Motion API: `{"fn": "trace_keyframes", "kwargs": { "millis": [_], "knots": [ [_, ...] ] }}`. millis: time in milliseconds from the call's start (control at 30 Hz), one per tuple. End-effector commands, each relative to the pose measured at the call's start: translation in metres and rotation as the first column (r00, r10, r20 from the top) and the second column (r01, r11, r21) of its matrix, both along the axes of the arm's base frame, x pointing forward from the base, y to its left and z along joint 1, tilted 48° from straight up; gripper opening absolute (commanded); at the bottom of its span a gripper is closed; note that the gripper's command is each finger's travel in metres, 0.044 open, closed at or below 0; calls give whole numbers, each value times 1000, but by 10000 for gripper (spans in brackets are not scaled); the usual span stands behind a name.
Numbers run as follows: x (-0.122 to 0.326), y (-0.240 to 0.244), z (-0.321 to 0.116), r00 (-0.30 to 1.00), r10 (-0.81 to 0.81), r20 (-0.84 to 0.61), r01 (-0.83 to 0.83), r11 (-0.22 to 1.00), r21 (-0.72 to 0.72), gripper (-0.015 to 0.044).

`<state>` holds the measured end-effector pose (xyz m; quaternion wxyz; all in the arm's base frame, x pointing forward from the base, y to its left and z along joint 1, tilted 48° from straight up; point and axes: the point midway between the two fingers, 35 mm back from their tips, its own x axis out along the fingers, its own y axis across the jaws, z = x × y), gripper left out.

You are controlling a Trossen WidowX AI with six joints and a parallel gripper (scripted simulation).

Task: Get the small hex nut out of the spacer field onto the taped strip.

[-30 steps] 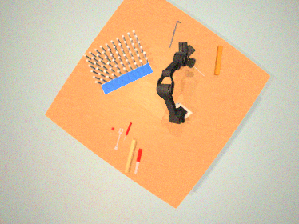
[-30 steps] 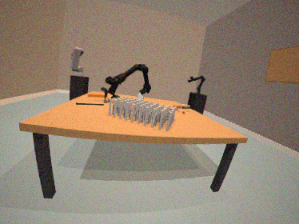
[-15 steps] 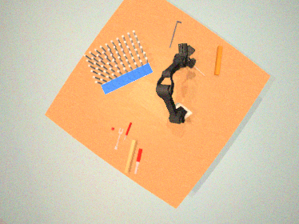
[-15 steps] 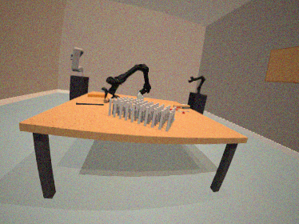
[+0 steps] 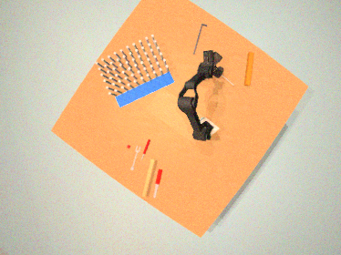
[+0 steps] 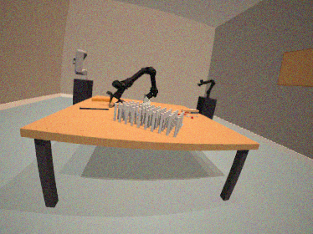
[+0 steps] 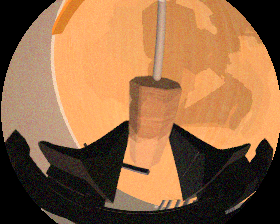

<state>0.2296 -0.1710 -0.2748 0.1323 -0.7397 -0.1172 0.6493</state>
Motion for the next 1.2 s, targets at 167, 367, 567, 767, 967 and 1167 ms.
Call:
{"fn": "trace_keyframes", "kwargs": {
  "millis": [167,367,567,767,967,1167],
  "knots": [
    [-3,6,-1,1000,1,10,-1,1000,-11,0],
    [-3,6,-1,1000,2,22,-2,1000,-27,0],
    [0,0,0,1000,3,28,-2,999,-34,131],
    [0,0,0,1000,3,28,-2,999,-34,289],
    [0,0,0,1000,3,28,-2,999,-34,440],
    [-1,-58,45,1000,-8,22,9,998,-65,440]
  ]
}}
